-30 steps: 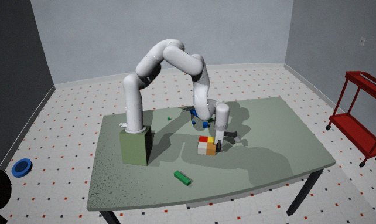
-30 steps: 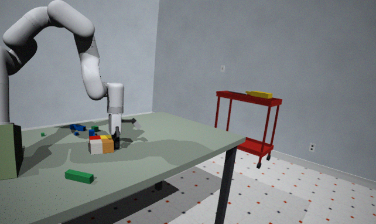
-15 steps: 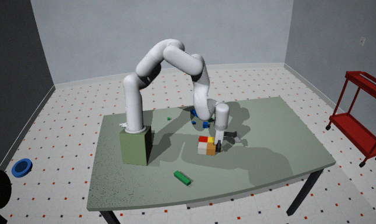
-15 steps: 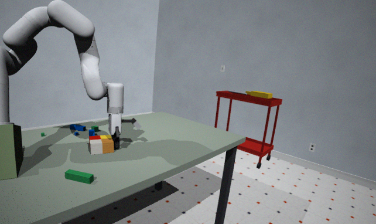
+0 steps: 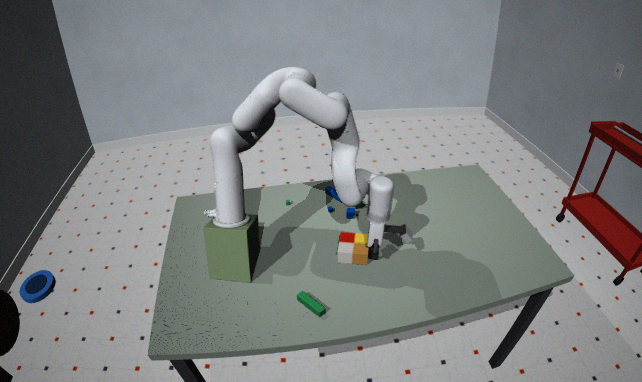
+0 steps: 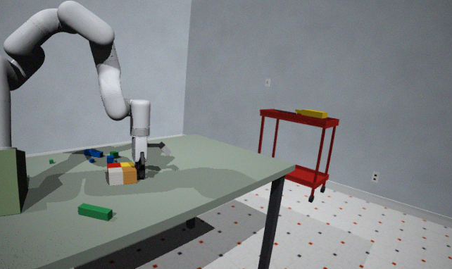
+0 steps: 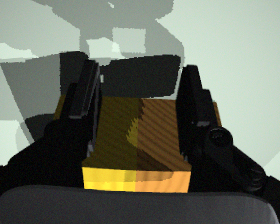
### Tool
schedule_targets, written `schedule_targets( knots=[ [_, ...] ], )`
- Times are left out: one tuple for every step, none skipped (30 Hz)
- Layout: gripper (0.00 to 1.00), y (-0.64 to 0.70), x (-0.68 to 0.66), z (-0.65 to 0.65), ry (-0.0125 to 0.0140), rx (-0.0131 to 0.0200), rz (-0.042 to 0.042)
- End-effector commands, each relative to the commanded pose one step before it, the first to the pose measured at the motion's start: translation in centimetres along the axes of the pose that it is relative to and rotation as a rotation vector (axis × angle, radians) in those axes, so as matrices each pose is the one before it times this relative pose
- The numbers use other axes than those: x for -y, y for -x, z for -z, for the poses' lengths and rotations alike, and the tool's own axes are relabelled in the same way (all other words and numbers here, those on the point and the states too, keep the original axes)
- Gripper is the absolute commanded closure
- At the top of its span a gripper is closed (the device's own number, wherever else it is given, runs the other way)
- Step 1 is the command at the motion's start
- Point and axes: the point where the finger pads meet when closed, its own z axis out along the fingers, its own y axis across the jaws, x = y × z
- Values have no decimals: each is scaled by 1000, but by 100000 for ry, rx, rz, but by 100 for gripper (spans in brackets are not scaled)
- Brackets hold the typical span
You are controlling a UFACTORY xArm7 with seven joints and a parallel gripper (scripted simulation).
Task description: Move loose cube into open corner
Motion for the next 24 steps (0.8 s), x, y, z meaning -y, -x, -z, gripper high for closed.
schedule_targets(
  knots=[
    [51,-556,-41,168,87,-491,-19],
    [51,-41,0,0,0,0,0],
    [51,0,0,0,0,0,0],
    [51,0,0,0,0,0,0],
    [51,-24,0,0,0,0,0],
    [51,-10,0,0,0,0,0],
    [51,-2,0,0,0,0,0],
    [51,0,0,0,0,0,0],
    [51,0,0,3,0,0,0],
    [51,0,0,8,0,0,0],
    [51,0,0,15,0,0,0],
    [51,0,0,23,0,0,0],
    [51,0,0,33,0,0,0],
    [51,0,0,45,0,0,0],
    [51,0,0,57,0,0,0],
    [51,0,0,71,0,0,0],
    [51,0,0,85,0,0,0],
    [51,0,0,100,0,0,0],
    [51,0,0,115,0,0,0],
    [51,0,0,0,0,0,0],
    [51,0,0,0,0,0,0],
    [51,0,0,131,0,0,0],
    [51,0,0,146,0,0,0],
    [51,0,0,162,0,0,0]
  ],
)
